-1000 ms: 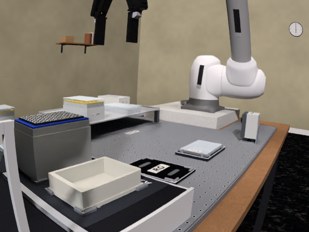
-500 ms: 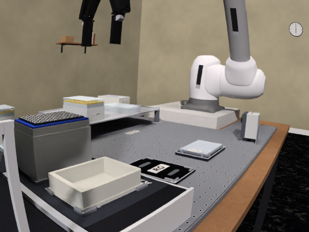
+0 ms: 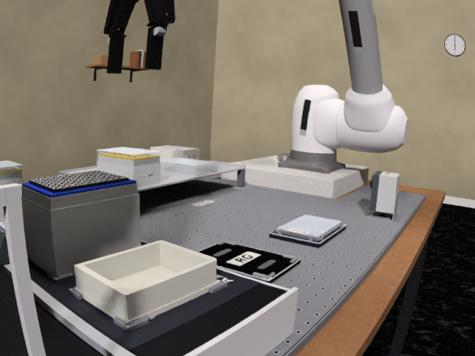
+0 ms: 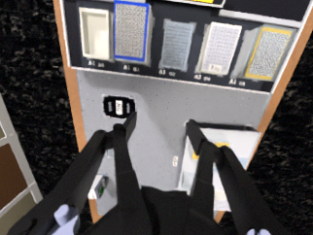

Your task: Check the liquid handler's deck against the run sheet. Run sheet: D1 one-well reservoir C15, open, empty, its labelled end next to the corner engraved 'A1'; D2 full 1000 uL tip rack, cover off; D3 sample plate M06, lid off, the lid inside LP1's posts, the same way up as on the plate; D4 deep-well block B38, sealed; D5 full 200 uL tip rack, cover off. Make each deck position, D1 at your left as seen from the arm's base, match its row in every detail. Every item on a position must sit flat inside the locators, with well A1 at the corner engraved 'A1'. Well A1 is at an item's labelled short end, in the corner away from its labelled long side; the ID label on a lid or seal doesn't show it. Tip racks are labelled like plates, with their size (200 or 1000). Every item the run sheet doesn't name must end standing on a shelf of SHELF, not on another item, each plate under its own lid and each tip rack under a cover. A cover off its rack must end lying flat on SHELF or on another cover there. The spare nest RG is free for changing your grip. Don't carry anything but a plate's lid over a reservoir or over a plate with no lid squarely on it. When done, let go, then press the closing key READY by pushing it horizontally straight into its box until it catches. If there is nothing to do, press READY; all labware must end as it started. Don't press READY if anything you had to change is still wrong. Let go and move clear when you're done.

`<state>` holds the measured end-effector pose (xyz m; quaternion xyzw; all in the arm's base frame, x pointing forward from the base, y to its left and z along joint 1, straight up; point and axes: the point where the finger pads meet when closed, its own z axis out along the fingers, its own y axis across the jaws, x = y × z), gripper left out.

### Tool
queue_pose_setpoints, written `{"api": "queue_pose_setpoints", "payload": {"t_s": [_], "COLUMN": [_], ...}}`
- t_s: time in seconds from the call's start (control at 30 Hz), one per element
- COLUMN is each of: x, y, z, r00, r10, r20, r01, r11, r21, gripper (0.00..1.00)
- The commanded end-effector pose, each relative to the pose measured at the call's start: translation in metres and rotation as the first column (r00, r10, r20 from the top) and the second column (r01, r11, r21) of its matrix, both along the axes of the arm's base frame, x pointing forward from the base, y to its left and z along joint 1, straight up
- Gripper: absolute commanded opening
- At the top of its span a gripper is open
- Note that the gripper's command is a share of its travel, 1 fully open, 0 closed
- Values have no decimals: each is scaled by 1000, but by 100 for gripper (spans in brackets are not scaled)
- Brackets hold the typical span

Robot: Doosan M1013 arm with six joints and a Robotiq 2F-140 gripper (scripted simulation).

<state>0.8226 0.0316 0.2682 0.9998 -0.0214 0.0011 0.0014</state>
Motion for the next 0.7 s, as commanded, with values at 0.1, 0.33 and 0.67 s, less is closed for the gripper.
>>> {"api": "queue_pose_setpoints", "payload": {"t_s": [0.1, 0.33, 0.67], "x": [0, -1, -1], "y": [-30, -65, -88], "z": [1, 1, 1], "r00": [1000, 1000, 1000], "r10": [-1, -1, -1], "r20": [2, 2, 2], "r01": [1, 1, 1], "r11": [1000, 1000, 1000], "r21": [0, 0, 0], "gripper": [67, 67, 67]}}
